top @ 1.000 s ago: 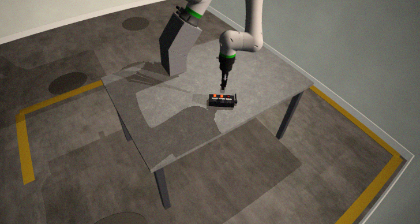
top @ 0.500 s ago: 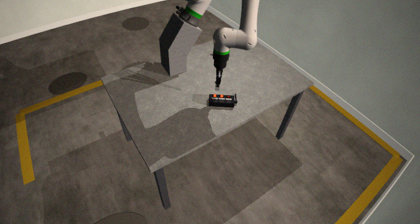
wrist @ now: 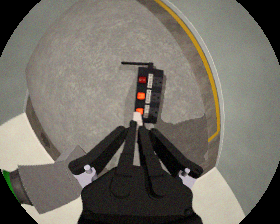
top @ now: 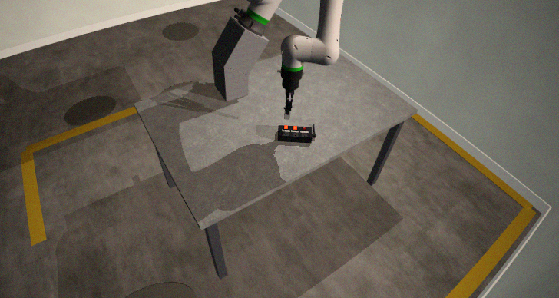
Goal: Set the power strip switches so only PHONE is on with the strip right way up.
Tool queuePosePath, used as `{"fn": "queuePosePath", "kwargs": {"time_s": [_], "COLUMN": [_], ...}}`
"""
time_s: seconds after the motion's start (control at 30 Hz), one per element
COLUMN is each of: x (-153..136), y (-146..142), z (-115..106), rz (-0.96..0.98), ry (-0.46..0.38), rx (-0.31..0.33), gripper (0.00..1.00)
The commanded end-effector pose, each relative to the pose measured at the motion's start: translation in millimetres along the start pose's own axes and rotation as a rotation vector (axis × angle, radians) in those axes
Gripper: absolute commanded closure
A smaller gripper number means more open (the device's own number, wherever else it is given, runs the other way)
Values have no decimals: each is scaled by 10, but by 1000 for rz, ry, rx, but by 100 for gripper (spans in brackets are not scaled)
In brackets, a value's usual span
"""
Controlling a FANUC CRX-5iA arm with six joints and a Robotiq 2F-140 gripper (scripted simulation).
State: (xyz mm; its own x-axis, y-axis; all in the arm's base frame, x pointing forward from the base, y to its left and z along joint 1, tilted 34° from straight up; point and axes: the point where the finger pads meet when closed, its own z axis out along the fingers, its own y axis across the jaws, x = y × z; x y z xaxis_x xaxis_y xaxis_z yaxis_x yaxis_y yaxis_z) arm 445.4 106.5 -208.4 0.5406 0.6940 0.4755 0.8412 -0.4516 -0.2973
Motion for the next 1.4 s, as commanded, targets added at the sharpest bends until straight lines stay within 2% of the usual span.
{"fn": "queuePosePath", "kwargs": {"time_s": [0.0, 1.03, 1.37], "x": [-1, -1, -1], "y": [2, 2, 2], "z": [-2, 19, 103], "rz": [0, 0, 0], "ry": [0, 0, 0], "rx": [0, 0, 0], "gripper": [100, 100, 100]}}
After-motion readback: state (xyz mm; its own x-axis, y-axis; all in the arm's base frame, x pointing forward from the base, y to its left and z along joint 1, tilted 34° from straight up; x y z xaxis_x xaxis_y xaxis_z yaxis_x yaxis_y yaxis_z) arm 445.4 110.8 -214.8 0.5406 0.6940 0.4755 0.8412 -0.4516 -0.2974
